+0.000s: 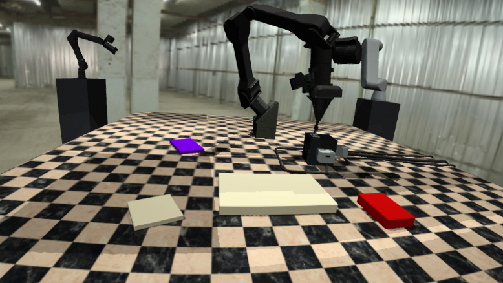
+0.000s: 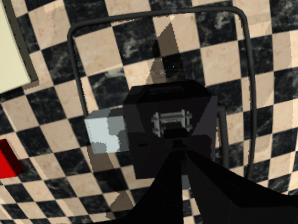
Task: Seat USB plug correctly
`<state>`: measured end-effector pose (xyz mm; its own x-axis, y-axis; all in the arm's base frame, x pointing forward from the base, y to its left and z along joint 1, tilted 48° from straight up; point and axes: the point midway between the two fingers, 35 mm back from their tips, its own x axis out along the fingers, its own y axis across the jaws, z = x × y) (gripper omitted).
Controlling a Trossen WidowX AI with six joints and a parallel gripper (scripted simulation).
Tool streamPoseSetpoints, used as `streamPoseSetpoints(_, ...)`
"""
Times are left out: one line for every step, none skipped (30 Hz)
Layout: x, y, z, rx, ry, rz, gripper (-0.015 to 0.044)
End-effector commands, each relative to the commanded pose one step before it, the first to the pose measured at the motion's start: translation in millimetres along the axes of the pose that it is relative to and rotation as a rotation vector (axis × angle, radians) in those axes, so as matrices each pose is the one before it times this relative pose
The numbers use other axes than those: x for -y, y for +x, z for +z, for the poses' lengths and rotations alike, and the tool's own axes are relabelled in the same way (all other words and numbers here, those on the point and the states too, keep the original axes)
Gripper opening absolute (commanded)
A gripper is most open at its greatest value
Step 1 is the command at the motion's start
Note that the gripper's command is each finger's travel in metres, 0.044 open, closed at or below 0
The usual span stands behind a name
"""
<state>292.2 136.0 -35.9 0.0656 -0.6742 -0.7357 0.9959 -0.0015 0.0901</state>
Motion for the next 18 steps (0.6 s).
streamPoseSetpoints(0.22,0.02,-0.46,-0.00627,-0.0016,-0.00207,0.0000)
streamPoseSetpoints(0.00,0.12,0.01,0.00000,0.0000,0.00000,0.0000)
streamPoseSetpoints(0.00,0.12,0.01,0.00000,0.0000,0.00000,0.0000)
streamPoseSetpoints(0.00,0.12,0.01,0.00000,0.0000,0.00000,0.0000)
streamPoseSetpoints(0.00,0.12,0.01,0.00000,0.0000,0.00000,0.0000)
streamPoseSetpoints(0.00,0.12,0.01,0.00000,0.0000,0.00000,0.0000)
streamPoseSetpoints(0.00,0.12,0.01,0.00000,0.0000,0.00000,0.0000)
streamPoseSetpoints(0.00,0.12,0.01,0.00000,0.0000,0.00000,0.0000)
streamPoseSetpoints(0.00,0.12,0.01,0.00000,0.0000,0.00000,0.0000)
streamPoseSetpoints(0.00,0.12,0.01,0.00000,0.0000,0.00000,0.0000)
streamPoseSetpoints(0.00,0.12,0.01,0.00000,0.0000,0.00000,0.0000)
streamPoseSetpoints(0.00,0.12,0.01,0.00000,0.0000,0.00000,0.0000)
streamPoseSetpoints(0.00,0.12,0.01,0.00000,0.0000,0.00000,0.0000)
streamPoseSetpoints(0.00,0.12,0.01,0.00000,0.0000,0.00000,0.0000)
streamPoseSetpoints(0.00,0.12,0.01,0.00000,0.0000,0.00000,0.0000)
streamPoseSetpoints(0.00,0.12,0.01,0.00000,0.0000,0.00000,0.0000)
streamPoseSetpoints(0.00,0.12,0.01,0.00000,0.0000,0.00000,0.0000)
streamPoseSetpoints(0.00,0.12,0.01,0.00000,0.0000,0.00000,0.0000)
